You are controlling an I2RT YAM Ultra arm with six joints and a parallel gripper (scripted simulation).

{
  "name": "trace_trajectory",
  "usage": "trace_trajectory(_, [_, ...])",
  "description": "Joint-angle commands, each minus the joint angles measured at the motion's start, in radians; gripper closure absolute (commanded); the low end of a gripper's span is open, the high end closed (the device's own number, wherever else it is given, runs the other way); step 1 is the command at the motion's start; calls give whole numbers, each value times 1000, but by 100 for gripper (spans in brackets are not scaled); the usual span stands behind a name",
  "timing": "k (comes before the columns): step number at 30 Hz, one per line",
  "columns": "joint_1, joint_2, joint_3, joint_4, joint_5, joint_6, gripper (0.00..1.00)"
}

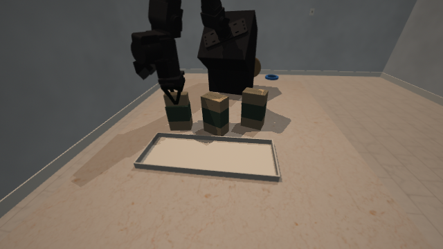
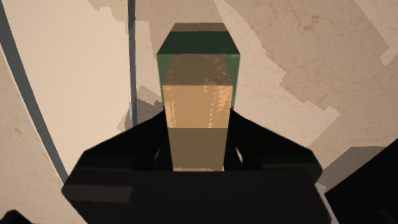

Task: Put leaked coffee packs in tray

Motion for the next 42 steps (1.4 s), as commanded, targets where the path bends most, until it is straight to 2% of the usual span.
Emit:
trace_trajectory(1, [3,-5,-23,2,12,3,74])
trace_trajectory(13, [-13,-40,-22,-31,6,-6,74])
trace_trajectory(25, [-53,-181,37,-189,-32,-32,74])
trace_trajectory(33, [-69,-220,49,-244,-45,-44,74])
trace_trajectory(42, [-72,-223,52,-253,-46,-43,74])
